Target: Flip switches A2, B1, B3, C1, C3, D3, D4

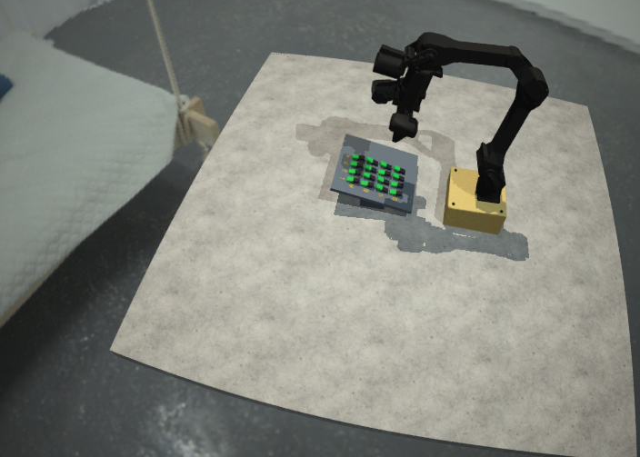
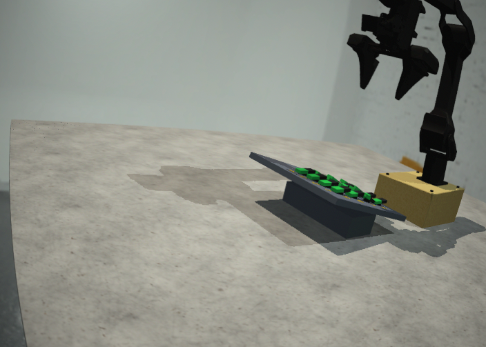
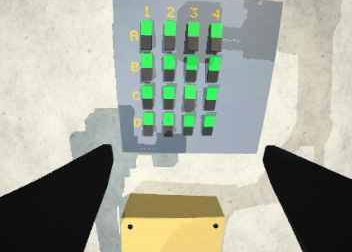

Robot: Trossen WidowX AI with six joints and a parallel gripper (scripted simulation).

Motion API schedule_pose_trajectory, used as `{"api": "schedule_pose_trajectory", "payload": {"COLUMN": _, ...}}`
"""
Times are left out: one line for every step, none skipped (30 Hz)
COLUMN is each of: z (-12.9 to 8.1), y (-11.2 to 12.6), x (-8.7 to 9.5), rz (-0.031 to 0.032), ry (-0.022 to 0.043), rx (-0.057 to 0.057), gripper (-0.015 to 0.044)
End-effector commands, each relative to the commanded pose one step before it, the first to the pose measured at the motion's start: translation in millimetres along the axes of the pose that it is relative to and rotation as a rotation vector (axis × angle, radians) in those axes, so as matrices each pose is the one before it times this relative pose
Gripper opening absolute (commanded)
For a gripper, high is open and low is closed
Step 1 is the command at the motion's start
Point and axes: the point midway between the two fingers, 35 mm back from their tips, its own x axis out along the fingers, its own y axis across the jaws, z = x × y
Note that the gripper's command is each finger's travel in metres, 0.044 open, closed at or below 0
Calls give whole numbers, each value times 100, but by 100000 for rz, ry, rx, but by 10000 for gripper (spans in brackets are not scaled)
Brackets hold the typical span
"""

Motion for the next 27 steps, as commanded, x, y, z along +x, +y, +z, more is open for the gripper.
{"api": "schedule_pose_trajectory", "payload": {"z": 161, "y": 26, "x": 225, "rz": -10, "ry": 16, "rx": 18, "gripper": 374}}
{"api": "schedule_pose_trajectory", "payload": {"z": 470, "y": 78, "x": 680, "rz": -29, "ry": 50, "rx": 54, "gripper": 347}}
{"api": "schedule_pose_trajectory", "payload": {"z": 744, "y": 135, "x": 1154, "rz": -48, "ry": 87, "rx": 90, "gripper": 321}}
{"api": "schedule_pose_trajectory", "payload": {"z": 894, "y": 185, "x": 1540, "rz": -64, "ry": 121, "rx": 117, "gripper": 295}}
{"api": "schedule_pose_trajectory", "payload": {"z": 818, "y": 197, "x": 1599, "rz": -66, "ry": 131, "rx": 117, "gripper": 269}}
{"api": "schedule_pose_trajectory", "payload": {"z": 727, "y": 205, "x": 1631, "rz": -67, "ry": 139, "rx": 116, "gripper": 242}}
{"api": "schedule_pose_trajectory", "payload": {"z": 626, "y": 209, "x": 1634, "rz": -67, "ry": 145, "rx": 114, "gripper": 216}}
{"api": "schedule_pose_trajectory", "payload": {"z": 419, "y": 164, "x": 1267, "rz": -52, "ry": 117, "rx": 86, "gripper": 190}}
{"api": "schedule_pose_trajectory", "payload": {"z": 226, "y": 100, "x": 765, "rz": -32, "ry": 73, "rx": 52, "gripper": 164}}
{"api": "schedule_pose_trajectory", "payload": {"z": 71, "y": 34, "x": 256, "rz": -11, "ry": 25, "rx": 17, "gripper": 137}}
{"api": "schedule_pose_trajectory", "payload": {"z": 0, "y": 0, "x": 0, "rz": 0, "ry": 0, "rx": 0, "gripper": 111}}
{"api": "schedule_pose_trajectory", "payload": {"z": 0, "y": 0, "x": 0, "rz": 0, "ry": 0, "rx": 0, "gripper": 85}}
{"api": "schedule_pose_trajectory", "payload": {"z": 0, "y": 0, "x": 0, "rz": 0, "ry": 0, "rx": 0, "gripper": 59}}
{"api": "schedule_pose_trajectory", "payload": {"z": 0, "y": 0, "x": 0, "rz": 0, "ry": 0, "rx": 0, "gripper": 32}}
{"api": "schedule_pose_trajectory", "payload": {"z": 0, "y": 0, "x": 0, "rz": 0, "ry": 0, "rx": 0, "gripper": 6}}
{"api": "schedule_pose_trajectory", "payload": {"z": 0, "y": 0, "x": 0, "rz": 0, "ry": 0, "rx": 0, "gripper": 0}}
{"api": "schedule_pose_trajectory", "payload": {"z": 10, "y": 2, "x": 287, "rz": 0, "ry": -213, "rx": 0, "gripper": 0}}
{"api": "schedule_pose_trajectory", "payload": {"z": 9, "y": 3, "x": 855, "rz": -2, "ry": -637, "rx": 0, "gripper": 0}}
{"api": "schedule_pose_trajectory", "payload": {"z": -45, "y": -1, "x": 1261, "rz": -9, "ry": -950, "rx": -2, "gripper": 0}}
{"api": "schedule_pose_trajectory", "payload": {"z": -71, "y": -4, "x": 825, "rz": -10, "ry": -629, "rx": -3, "gripper": 0}}
{"api": "schedule_pose_trajectory", "payload": {"z": -31, "y": -2, "x": 272, "rz": -4, "ry": -209, "rx": -1, "gripper": 0}}
{"api": "schedule_pose_trajectory", "payload": {"z": 0, "y": 0, "x": 0, "rz": 0, "ry": 0, "rx": 0, "gripper": 0}}
{"api": "schedule_pose_trajectory", "payload": {"z": 0, "y": 0, "x": 0, "rz": 0, "ry": 0, "rx": 0, "gripper": 0}}
{"api": "schedule_pose_trajectory", "payload": {"z": 0, "y": 0, "x": 0, "rz": 0, "ry": 0, "rx": 0, "gripper": 0}}
{"api": "schedule_pose_trajectory", "payload": {"z": 0, "y": 0, "x": 0, "rz": 0, "ry": 0, "rx": 0, "gripper": 0}}
{"api": "schedule_pose_trajectory", "payload": {"z": -4, "y": 0, "x": 124, "rz": -1, "ry": -2, "rx": 0, "gripper": 0}}
{"api": "schedule_pose_trajectory", "payload": {"z": -15, "y": -1, "x": 372, "rz": -3, "ry": -5, "rx": -1, "gripper": 0}}
